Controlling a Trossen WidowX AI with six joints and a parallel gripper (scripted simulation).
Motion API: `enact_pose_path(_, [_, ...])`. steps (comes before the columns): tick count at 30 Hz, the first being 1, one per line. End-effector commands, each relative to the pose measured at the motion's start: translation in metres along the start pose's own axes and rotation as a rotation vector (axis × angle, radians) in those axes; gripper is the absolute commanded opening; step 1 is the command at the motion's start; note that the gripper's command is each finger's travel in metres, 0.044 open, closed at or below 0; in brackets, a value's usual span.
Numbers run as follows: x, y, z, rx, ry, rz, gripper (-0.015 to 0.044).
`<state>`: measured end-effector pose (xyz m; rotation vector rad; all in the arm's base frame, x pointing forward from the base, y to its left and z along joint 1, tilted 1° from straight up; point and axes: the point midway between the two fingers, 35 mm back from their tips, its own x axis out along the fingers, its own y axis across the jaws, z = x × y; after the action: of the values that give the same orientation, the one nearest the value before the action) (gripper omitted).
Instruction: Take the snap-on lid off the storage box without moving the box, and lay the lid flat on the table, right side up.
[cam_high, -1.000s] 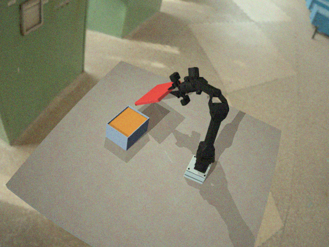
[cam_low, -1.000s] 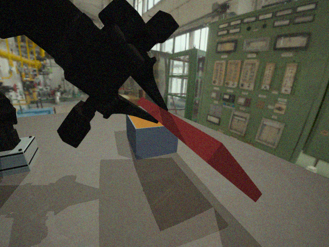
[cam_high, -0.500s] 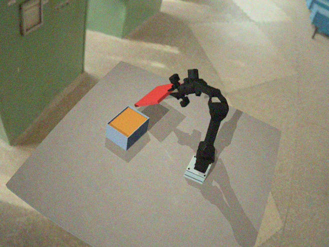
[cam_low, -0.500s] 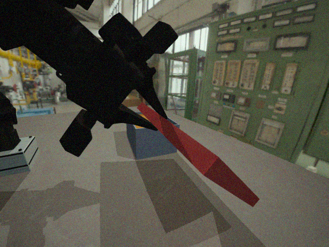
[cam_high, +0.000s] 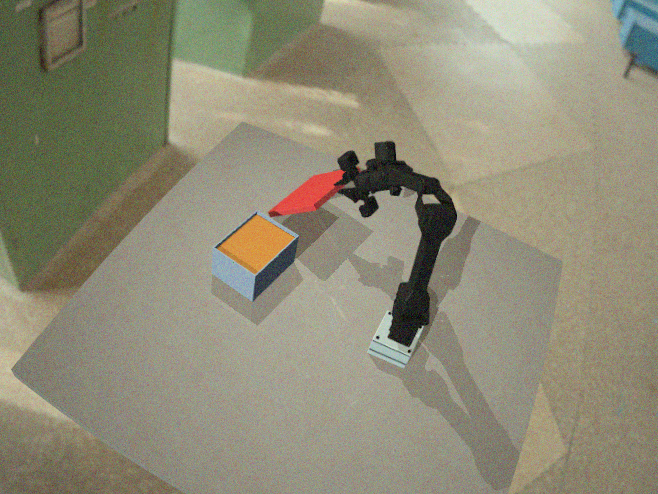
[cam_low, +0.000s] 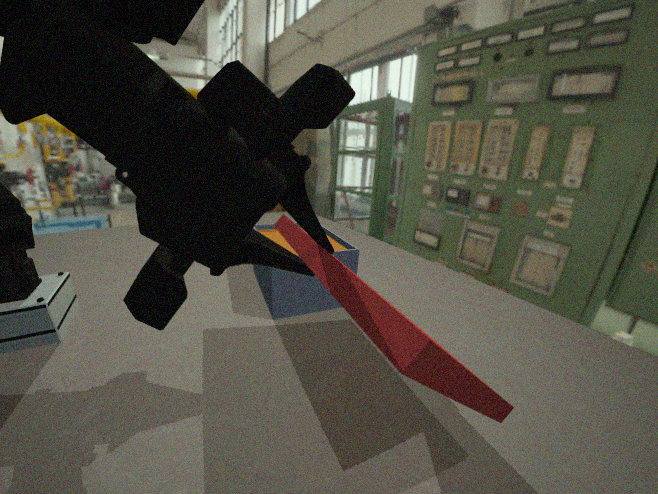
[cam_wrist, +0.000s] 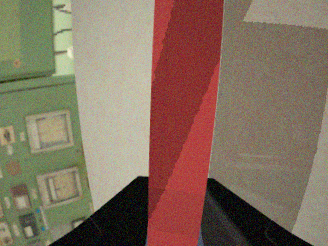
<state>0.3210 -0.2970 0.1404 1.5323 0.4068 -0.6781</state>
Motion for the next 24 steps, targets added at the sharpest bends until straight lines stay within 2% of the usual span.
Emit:
enact_pose_path(1, [0.002,-0.003,-0.001,-0.007,0.007,0.006,0.0])
enact_pose_path(24, [0.014,-0.017,-0.001,-0.007,0.007,0.006,0.0])
